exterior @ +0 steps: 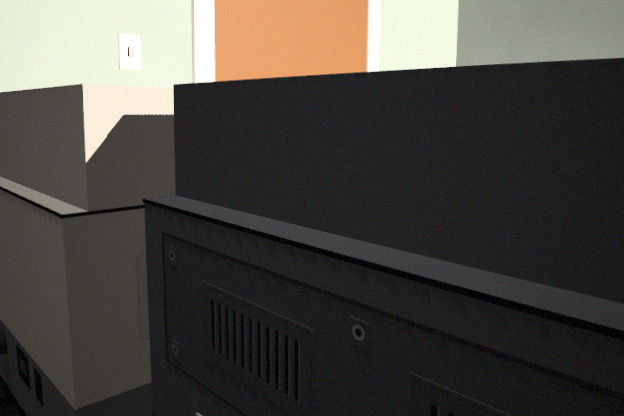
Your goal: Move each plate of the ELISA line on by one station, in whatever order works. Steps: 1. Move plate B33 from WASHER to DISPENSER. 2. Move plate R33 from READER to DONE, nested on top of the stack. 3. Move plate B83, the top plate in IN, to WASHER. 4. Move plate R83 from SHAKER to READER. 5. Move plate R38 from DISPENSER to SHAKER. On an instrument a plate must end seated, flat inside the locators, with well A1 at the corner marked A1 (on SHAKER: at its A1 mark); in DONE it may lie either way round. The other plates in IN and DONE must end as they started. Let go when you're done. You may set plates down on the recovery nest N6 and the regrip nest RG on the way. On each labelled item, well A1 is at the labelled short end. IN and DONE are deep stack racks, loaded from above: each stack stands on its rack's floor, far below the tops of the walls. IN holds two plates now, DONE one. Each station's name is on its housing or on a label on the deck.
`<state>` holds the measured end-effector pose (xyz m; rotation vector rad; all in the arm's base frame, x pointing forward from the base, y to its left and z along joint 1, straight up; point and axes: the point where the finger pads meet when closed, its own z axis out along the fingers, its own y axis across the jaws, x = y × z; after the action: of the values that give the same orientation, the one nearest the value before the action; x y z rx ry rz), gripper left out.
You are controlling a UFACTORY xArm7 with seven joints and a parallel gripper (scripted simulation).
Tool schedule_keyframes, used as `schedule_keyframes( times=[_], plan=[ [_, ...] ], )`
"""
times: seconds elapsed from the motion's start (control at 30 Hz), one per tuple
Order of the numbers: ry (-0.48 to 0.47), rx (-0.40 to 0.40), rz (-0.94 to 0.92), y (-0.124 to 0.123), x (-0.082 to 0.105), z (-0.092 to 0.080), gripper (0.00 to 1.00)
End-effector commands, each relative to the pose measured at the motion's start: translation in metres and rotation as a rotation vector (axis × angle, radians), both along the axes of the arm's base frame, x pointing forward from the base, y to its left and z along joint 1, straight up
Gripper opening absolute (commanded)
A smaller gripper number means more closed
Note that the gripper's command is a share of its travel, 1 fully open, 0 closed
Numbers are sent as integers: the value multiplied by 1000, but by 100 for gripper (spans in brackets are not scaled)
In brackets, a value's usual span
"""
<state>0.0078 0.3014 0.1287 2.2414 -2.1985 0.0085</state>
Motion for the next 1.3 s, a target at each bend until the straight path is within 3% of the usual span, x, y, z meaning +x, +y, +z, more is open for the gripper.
schedule_keyframes(
  times=[0.0,1.27],
  plan=[
    [0,3,0,1,0,5,0],
    [0,4,0,1,0,51,0]
  ],
)
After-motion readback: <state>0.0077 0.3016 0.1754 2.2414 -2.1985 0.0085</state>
